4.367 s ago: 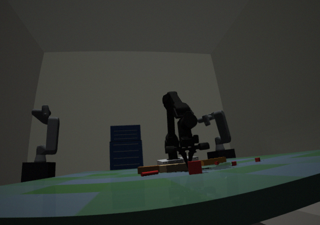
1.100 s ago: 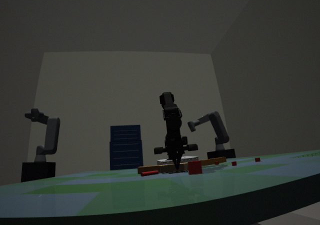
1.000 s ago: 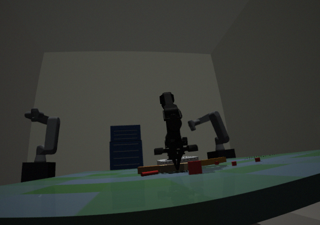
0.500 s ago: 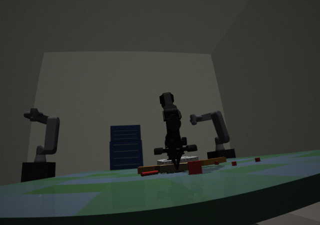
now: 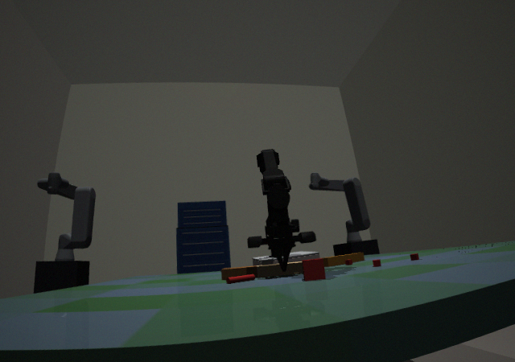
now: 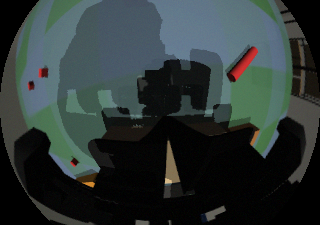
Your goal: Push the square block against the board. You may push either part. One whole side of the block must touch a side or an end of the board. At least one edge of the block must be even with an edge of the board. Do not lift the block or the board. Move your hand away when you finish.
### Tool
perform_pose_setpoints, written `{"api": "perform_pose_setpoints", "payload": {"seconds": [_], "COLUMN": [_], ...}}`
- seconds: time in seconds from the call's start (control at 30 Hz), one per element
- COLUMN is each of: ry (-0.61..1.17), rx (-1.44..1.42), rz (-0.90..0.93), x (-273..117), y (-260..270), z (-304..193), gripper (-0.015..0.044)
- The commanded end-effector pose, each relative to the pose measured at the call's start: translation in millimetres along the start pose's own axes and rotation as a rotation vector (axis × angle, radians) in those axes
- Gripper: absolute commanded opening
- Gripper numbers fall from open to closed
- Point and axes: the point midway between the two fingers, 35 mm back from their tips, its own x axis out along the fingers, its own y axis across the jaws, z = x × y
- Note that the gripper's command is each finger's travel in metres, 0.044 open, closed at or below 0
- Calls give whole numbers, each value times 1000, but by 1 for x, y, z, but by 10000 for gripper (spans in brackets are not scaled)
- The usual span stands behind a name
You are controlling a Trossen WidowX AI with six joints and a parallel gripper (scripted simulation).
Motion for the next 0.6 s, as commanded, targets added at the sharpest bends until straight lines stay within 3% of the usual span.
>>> {"api": "perform_pose_setpoints", "payload": {"seconds": [0.0,0.57], "ry": [19,21], "rx": [-5,-5], "rz": [3,3], "x": [3,4], "y": [1,1], "z": [-11,-29], "gripper": [0,0]}}
